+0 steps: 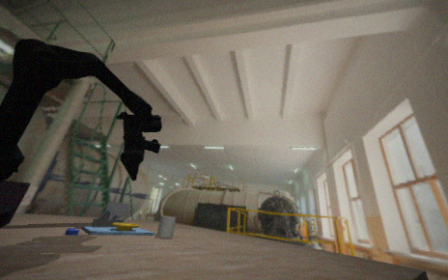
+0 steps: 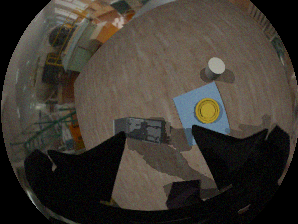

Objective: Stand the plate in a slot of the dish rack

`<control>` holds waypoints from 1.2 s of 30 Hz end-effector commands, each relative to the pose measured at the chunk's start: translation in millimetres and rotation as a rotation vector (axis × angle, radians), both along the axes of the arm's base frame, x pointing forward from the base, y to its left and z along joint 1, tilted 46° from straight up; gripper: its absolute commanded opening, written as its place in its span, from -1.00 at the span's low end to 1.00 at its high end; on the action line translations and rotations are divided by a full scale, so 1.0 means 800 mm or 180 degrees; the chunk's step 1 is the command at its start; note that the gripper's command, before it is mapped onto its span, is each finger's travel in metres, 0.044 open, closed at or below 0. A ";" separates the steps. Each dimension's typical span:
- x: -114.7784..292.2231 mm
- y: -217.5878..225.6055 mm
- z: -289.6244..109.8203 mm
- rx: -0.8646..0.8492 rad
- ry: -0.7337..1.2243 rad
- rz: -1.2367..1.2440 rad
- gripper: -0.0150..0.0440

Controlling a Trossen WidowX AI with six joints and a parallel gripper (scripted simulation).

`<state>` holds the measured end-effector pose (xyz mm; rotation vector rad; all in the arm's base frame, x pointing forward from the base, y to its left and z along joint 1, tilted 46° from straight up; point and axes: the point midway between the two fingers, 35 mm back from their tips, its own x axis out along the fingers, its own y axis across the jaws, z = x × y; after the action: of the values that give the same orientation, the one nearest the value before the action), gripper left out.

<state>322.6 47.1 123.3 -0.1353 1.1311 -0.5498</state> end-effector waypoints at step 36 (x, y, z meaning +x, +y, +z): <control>-0.021 -0.170 -0.031 -0.0908 0.1651 0.0019 0.86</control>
<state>306.8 -84.1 102.5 -0.5450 1.5457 -0.6899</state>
